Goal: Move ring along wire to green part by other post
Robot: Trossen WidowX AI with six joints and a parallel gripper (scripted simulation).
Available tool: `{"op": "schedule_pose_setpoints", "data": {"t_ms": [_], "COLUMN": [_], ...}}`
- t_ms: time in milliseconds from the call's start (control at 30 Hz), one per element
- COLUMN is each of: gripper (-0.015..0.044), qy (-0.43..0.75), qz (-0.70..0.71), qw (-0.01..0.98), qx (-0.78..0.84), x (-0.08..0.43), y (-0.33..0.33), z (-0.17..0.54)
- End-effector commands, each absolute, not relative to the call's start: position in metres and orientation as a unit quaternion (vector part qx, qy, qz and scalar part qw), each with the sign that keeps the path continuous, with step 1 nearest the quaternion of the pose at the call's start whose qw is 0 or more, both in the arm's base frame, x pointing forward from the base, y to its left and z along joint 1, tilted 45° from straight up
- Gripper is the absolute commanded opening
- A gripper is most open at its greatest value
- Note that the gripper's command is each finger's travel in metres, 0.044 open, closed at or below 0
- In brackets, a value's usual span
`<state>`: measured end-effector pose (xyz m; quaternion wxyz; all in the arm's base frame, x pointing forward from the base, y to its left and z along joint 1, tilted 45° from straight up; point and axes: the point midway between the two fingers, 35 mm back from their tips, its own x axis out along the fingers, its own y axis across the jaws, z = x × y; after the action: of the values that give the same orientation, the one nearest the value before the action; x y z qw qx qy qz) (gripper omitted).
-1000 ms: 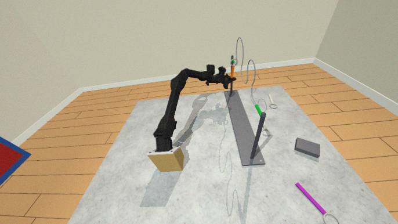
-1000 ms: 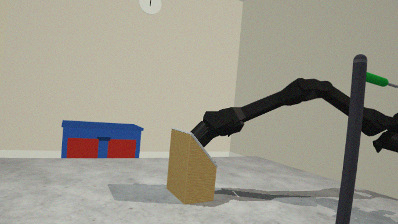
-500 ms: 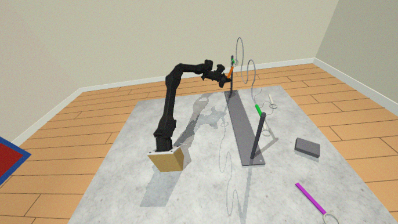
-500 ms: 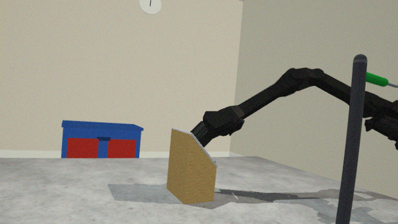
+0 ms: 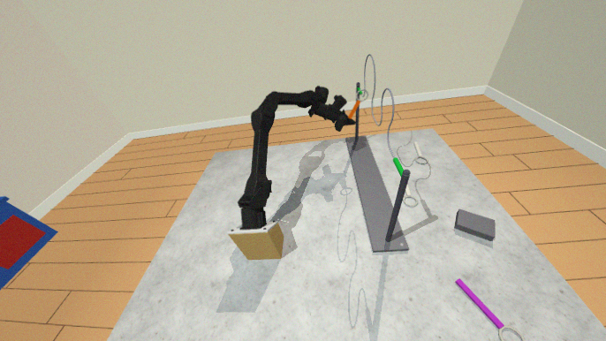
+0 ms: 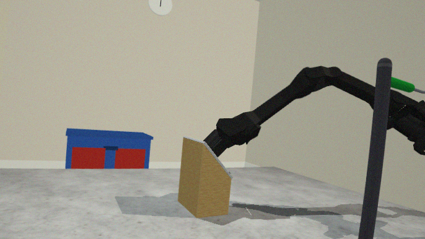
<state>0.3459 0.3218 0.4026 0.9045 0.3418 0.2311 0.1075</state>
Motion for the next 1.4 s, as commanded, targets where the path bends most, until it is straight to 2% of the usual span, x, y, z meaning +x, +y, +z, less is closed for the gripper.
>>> {"op": "schedule_pose_setpoints", "data": {"t_ms": [0, 700, 1367], "gripper": [-0.0150, -0.0150, -0.0150], "qy": [0.236, 0.244, 0.240], "qz": [0.102, 0.050, -0.012], "qw": [0.912, 0.960, 0.965], "qx": [0.319, 0.127, -0.105], "x": [0.346, 0.348, 0.350], "y": [0.314, 0.259, 0.190], "z": [0.395, 0.364, 0.361]}}
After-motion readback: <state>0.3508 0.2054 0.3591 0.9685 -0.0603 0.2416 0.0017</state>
